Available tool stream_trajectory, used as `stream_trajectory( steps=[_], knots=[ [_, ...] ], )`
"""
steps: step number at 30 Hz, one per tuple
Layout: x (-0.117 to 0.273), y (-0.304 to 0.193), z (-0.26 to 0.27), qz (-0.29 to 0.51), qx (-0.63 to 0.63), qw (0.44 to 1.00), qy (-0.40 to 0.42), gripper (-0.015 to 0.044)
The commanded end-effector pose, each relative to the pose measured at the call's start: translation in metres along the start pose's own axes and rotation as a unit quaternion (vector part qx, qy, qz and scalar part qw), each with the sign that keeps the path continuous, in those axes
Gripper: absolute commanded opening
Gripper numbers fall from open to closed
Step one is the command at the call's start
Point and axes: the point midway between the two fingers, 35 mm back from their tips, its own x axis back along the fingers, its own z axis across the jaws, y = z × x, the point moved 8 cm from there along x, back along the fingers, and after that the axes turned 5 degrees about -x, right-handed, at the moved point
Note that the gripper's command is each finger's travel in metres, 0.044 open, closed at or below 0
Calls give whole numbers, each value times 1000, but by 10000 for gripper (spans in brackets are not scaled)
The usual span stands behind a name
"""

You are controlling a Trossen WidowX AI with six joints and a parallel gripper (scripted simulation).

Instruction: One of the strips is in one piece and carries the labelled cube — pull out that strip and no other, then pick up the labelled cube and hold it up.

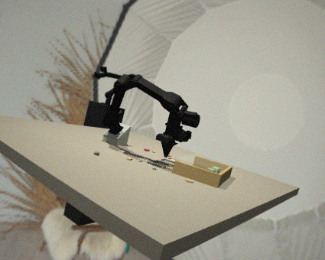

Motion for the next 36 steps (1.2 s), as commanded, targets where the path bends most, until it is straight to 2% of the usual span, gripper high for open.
stream_trajectory(
  steps=[1, 18, 36],
  knots=[
    [-9, -1, -1, 3, 2, 1000, -1, 0],
    [-35, -3, -4, 4, 2, 1000, -3, 0],
    [-36, -3, -4, 4, 2, 1000, -3, 0]
  ],
)
